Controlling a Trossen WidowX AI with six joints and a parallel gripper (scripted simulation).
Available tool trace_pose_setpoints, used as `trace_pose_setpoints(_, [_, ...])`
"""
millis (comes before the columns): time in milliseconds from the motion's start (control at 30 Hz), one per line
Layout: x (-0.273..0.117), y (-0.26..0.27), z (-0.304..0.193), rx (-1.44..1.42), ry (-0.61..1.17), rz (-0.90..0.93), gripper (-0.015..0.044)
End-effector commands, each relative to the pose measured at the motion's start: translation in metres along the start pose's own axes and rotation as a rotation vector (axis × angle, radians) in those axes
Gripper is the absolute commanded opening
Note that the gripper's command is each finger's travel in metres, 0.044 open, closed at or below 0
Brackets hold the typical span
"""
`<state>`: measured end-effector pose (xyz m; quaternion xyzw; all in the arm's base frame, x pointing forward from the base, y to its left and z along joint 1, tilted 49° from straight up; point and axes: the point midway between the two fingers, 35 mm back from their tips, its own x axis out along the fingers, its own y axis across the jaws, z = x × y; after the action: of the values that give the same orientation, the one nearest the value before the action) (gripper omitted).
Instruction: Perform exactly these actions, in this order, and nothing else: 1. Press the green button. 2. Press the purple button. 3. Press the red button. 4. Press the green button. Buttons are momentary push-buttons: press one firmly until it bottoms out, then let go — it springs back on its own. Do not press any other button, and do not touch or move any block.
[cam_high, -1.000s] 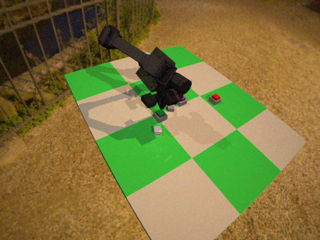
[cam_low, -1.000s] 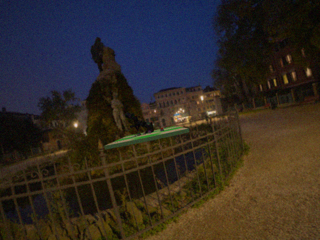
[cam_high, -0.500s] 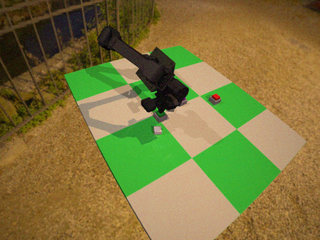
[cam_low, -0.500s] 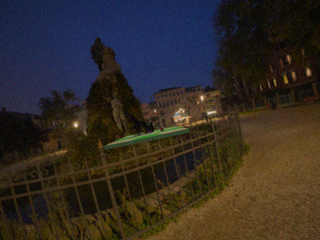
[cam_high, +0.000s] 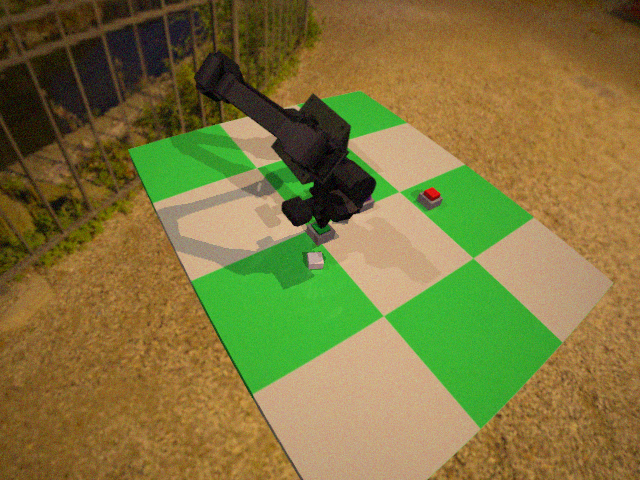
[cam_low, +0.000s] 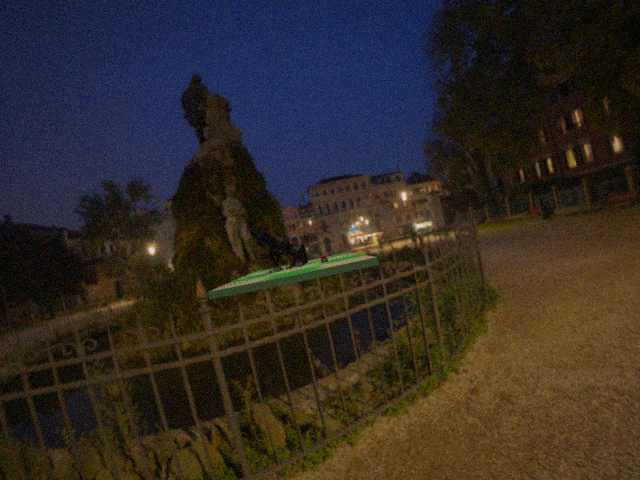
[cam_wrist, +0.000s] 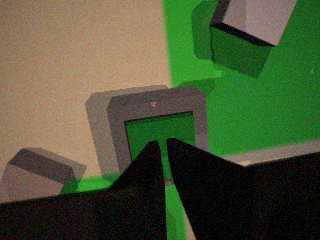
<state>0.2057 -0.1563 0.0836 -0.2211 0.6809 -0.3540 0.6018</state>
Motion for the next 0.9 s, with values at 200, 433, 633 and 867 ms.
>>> trace_pose_setpoints(200, [-0.007,0.0,0.0,-0.001,0.001,0.0,0.002])
trace_pose_setpoints(433, [-0.035,0.0,-0.001,-0.005,0.004,-0.002,0.002])
trace_pose_setpoints(633, [-0.092,0.001,-0.001,-0.007,0.005,0.0,0.002])
trace_pose_setpoints(867, [-0.097,0.03,0.0,-0.014,0.0,0.013,0.002])
